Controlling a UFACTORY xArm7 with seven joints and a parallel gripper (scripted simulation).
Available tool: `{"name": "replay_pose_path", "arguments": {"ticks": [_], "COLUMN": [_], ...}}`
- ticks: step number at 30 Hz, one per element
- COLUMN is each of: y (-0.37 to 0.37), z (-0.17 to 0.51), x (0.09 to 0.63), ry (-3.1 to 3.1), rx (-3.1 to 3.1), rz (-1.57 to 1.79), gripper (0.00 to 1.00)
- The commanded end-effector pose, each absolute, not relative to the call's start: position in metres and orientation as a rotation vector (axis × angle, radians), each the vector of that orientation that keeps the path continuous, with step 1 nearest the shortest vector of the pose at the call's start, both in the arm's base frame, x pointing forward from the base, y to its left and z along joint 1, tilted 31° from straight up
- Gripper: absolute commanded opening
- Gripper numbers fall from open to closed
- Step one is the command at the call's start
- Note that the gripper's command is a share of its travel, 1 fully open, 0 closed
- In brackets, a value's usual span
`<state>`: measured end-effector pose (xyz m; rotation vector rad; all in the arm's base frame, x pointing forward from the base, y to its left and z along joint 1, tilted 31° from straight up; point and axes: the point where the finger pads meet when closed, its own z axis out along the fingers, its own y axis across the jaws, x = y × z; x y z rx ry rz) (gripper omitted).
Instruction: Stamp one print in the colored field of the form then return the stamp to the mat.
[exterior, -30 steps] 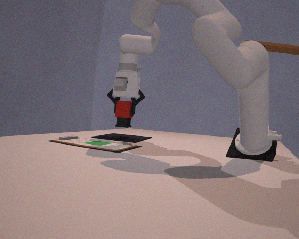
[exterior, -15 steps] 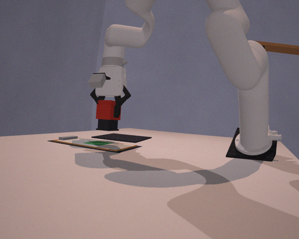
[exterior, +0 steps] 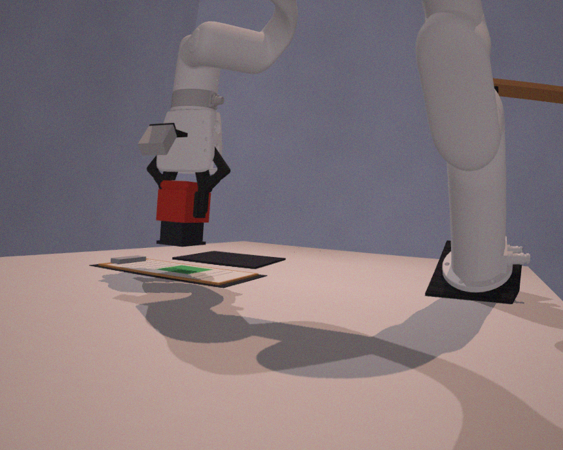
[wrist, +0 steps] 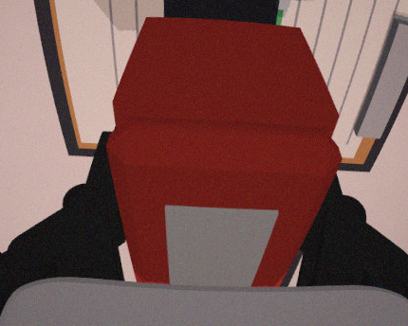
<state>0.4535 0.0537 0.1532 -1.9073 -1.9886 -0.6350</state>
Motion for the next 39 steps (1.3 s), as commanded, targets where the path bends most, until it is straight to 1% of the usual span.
{"name": "replay_pose_path", "arguments": {"ticks": [1, 6, 18, 30, 39], "y": [0.072, 0.086, 0.086, 0.036, 0.031], "z": [0.169, 0.179, 0.179, 0.143, 0.140], "x": [0.450, 0.446, 0.446, 0.461, 0.462], "ry": [-1.989, -1.989, -1.989, -1.989, -1.989], "rx": [-1.917, -1.917, -1.917, -1.917, -1.917], "rz": [-0.636, -0.636, -0.636, -0.636, -0.636], "gripper": [0.35, 0.35, 0.35, 0.35, 0.35]}}
